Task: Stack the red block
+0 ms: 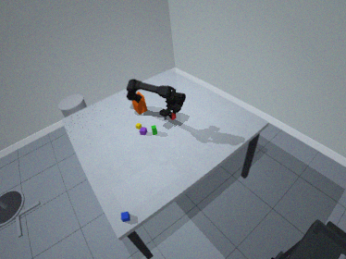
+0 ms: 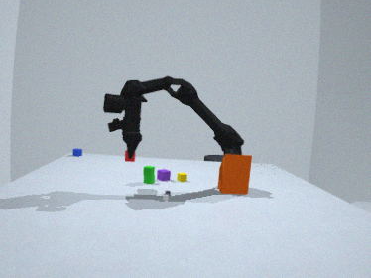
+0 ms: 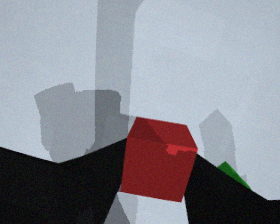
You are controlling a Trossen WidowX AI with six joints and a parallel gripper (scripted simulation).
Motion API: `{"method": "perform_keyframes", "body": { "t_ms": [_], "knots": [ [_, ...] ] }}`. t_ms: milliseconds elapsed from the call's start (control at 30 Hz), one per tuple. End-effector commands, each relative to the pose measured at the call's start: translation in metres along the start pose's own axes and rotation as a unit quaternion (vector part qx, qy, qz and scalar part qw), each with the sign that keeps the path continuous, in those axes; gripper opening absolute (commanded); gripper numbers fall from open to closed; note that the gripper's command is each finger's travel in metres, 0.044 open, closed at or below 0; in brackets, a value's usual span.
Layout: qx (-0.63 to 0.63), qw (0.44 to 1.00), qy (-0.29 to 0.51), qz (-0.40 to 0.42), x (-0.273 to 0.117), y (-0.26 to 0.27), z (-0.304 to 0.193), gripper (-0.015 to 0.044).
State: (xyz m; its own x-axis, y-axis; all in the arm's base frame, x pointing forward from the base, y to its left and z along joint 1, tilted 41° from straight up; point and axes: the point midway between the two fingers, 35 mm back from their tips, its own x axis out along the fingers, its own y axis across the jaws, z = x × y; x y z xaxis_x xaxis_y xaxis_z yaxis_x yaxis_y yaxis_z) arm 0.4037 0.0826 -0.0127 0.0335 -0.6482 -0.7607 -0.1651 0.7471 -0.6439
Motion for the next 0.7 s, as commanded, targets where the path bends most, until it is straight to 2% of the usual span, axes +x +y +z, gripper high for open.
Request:
{"method": "perform_keyframes", "body": {
  "t_ms": [0, 667],
  "knots": [
    [0.002, 1.0, 0.004, 0.002, -0.001, -0.001, -0.001, 0.0],
    [0.0, 1.0, 0.005, 0.001, -0.003, -0.087, -0.048, 0.0]
  ]
}}
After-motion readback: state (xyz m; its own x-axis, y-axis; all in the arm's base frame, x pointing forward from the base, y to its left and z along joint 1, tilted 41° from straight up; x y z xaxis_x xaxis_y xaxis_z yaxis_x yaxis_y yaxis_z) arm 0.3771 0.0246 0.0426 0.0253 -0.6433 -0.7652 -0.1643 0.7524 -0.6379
